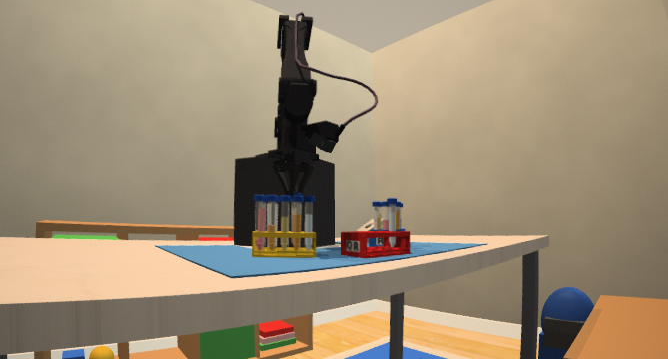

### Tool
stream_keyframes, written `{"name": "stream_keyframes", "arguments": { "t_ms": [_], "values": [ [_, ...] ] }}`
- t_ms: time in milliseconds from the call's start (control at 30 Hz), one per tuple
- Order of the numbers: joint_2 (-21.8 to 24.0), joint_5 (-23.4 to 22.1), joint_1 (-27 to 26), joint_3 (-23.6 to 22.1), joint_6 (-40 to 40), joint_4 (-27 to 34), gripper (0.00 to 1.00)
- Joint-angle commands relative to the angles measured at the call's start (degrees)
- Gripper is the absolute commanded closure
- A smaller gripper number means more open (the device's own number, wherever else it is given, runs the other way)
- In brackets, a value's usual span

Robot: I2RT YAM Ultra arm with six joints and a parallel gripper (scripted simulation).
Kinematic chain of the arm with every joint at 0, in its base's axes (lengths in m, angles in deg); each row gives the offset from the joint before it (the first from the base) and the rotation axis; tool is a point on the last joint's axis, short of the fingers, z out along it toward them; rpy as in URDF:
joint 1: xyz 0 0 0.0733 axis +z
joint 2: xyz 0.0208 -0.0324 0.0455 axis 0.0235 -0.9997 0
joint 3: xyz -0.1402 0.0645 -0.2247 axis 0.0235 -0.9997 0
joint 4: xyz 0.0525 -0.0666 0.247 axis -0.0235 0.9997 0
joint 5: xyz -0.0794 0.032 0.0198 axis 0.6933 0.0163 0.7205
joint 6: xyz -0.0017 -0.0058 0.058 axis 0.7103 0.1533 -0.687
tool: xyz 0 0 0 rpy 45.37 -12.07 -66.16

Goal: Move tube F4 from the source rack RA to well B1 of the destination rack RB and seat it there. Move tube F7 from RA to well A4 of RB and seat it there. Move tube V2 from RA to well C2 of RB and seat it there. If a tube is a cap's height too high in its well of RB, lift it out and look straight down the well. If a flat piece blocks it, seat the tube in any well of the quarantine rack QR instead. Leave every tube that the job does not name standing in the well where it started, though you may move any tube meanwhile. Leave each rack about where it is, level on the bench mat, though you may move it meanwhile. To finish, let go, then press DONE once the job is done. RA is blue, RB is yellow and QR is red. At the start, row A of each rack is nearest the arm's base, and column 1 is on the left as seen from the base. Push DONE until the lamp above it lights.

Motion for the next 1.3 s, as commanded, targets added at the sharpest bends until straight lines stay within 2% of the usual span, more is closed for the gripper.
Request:
{"name": "stream_keyframes", "arguments": {
  "t_ms": [0,1267],
  "values": [
    [-0.96,0.83,-1.03,1.6,0.42,-1.76,1.0],
    [-2.89,0.82,-1.2,1.91,0.55,-3.38,1.0]
  ]
}}
